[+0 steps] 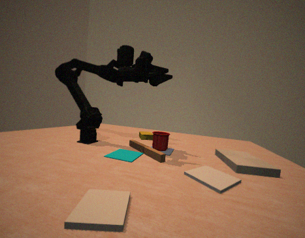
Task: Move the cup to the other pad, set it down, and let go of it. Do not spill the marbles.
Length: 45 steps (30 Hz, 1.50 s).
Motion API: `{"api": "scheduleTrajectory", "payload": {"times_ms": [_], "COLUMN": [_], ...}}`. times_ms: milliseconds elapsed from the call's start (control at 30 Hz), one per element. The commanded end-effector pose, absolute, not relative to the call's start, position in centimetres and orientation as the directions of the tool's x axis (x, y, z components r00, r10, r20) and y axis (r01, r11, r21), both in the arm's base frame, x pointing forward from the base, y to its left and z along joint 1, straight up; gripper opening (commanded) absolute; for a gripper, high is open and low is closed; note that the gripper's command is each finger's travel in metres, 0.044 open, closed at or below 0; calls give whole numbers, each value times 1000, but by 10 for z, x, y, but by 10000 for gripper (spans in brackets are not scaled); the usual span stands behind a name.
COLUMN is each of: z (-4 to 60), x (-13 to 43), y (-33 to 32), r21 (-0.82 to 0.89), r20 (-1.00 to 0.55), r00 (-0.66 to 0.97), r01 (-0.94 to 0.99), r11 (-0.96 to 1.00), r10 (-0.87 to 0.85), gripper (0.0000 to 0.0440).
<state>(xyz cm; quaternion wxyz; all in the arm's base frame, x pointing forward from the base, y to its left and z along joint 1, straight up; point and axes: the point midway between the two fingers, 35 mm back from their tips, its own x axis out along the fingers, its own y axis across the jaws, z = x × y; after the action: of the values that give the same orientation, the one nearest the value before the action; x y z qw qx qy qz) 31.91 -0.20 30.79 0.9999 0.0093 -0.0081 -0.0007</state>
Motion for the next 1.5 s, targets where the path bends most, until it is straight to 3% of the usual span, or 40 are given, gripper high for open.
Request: {"api": "scheduleTrajectory", "payload": {"times_ms": [0,367,467,600,867,1467], "z": [309,313,311,311,311,307], "x": [319,322,323,326,331,342], "y": [-2,0,1,3,9,27], "r21": [18,25,37,63,131,291], "r20": [16,-33,-61,-100,-184,-389], "r00": [1000,999,998,995,983,919], "r01": [1,4,7,5,6,58], "r11": [1000,1000,999,998,991,955], "r10": [-1,-3,-4,2,18,63], "gripper": [374,85,29,33,98,99]}}
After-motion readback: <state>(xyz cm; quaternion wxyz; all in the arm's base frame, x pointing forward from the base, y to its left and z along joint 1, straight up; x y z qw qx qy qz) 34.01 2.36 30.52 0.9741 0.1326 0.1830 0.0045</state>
